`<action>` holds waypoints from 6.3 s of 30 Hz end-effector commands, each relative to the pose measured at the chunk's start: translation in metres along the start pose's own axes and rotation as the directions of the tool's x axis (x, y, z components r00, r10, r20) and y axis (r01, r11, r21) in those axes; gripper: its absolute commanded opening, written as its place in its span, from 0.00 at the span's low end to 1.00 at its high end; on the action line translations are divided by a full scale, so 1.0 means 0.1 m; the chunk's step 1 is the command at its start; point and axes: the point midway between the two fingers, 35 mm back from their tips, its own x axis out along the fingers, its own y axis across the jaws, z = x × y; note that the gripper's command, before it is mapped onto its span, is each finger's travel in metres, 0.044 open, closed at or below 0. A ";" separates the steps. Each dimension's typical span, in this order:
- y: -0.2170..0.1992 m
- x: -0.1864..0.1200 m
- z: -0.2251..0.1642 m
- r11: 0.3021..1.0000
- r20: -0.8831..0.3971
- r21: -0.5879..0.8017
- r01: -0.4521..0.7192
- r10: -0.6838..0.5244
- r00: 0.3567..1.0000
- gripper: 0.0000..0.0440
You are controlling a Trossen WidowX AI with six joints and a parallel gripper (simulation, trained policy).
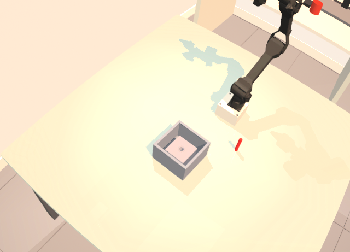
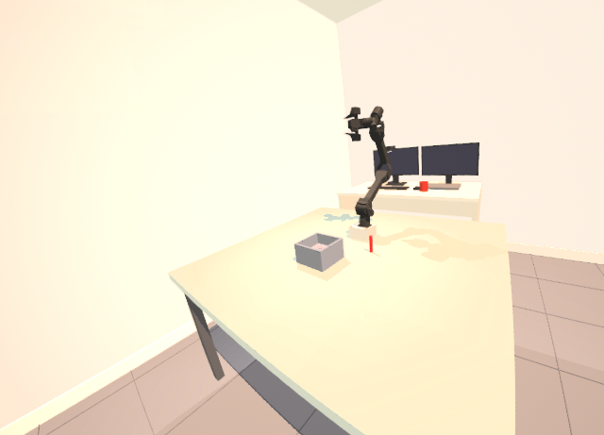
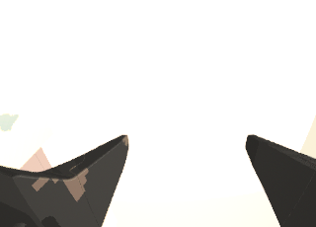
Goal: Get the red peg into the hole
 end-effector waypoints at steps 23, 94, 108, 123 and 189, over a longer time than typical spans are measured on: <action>0.65 -0.62 2.52 0.942 0.594 0.277 -0.190 -0.013 0.804 1.00; 5.28 -2.82 2.52 0.011 0.186 0.573 -0.819 0.972 0.144 1.00; 5.51 -2.91 2.46 -0.037 0.130 0.655 -0.755 0.989 0.064 0.46; 5.27 -2.92 2.70 -0.073 0.169 0.632 -0.772 0.985 0.046 0.00; 4.84 -1.42 4.34 -0.111 0.254 0.777 -0.620 0.956 0.148 0.06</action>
